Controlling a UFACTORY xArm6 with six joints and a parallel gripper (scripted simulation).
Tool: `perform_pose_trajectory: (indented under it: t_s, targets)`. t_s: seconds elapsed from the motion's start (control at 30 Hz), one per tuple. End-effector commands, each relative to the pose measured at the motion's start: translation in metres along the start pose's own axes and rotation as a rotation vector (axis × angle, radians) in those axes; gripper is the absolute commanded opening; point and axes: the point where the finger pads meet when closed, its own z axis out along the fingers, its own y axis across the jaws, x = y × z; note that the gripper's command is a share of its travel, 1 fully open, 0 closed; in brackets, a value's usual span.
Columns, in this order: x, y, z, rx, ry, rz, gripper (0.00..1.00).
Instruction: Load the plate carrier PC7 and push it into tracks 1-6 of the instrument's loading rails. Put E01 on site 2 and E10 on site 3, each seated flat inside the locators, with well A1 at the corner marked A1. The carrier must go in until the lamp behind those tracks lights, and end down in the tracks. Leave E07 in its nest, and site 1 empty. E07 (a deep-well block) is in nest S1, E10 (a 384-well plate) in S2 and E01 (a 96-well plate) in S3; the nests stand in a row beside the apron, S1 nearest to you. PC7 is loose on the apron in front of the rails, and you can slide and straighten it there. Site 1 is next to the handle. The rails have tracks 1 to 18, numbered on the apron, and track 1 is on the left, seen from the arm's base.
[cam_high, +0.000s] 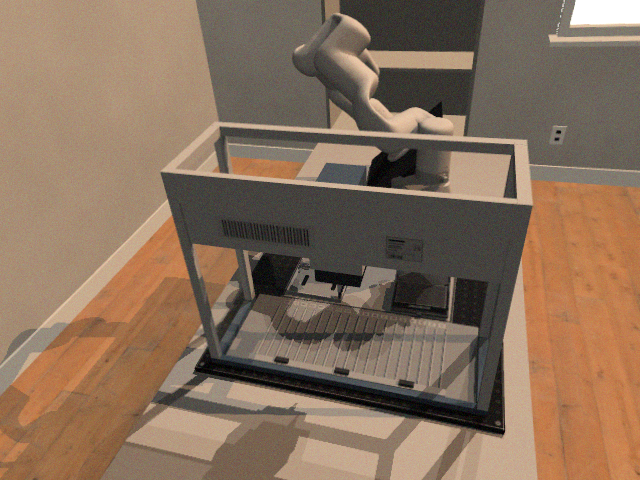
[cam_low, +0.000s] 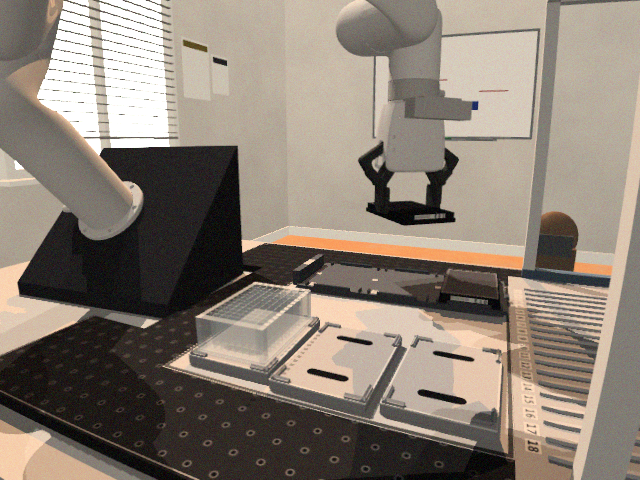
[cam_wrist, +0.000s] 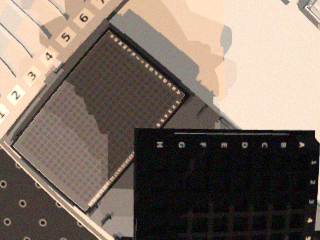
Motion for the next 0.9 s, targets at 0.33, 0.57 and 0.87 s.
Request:
perform_pose_trajectory:
  t_s: [0.33, 0.57, 0.87]
  targets:
    - [0.0006, -0.0011, -0.0020, 0.009, 0.006, 0.425, 0.00]
    - [0.0006, -0.0011, -0.0020, 0.009, 0.005, 0.591, 0.00]
    - [0.0006, -0.0012, -0.0020, 0.010, 0.004, 0.695, 0.00]
